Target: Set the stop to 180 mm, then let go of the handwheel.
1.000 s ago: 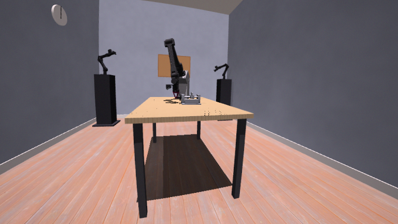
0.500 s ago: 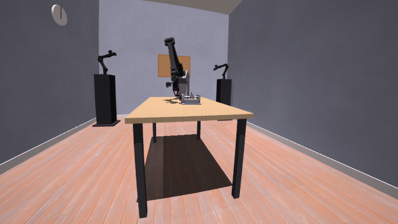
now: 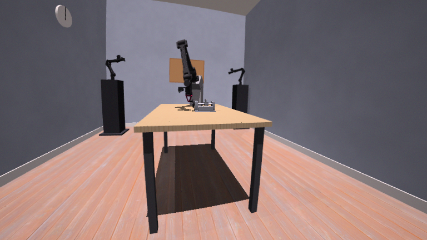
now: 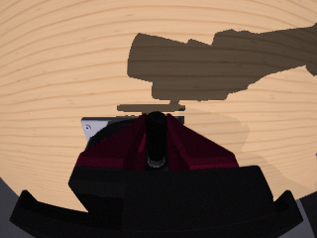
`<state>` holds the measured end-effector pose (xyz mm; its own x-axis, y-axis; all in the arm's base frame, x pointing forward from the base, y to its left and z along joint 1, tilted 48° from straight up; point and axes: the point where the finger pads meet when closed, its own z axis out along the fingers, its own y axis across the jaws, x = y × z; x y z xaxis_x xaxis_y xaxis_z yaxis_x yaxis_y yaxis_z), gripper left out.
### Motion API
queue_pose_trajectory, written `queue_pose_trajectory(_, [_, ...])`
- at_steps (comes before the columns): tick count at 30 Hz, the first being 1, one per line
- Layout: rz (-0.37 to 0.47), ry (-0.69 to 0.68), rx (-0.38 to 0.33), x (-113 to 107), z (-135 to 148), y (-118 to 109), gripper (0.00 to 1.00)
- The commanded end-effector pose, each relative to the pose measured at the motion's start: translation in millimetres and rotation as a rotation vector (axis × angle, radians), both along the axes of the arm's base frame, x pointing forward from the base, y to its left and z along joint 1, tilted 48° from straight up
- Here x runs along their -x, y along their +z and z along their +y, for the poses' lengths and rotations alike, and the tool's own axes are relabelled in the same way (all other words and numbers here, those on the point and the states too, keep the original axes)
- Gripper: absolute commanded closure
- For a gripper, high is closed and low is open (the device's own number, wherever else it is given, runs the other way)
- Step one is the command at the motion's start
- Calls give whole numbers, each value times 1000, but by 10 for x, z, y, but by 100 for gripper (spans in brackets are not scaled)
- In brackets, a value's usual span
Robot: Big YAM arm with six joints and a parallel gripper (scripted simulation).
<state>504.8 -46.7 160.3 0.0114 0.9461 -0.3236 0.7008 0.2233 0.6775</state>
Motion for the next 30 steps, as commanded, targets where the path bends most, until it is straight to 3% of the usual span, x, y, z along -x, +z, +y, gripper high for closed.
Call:
queue_pose_trajectory(1, [-20, 4, -4, 64, 74, 197, 94])
queue_pose_trajectory(6, [-39, 3, -5, -3, 101, 368, 94])
queue_pose_trajectory(30, [-40, 6, -4, -46, 149, 514, 94])
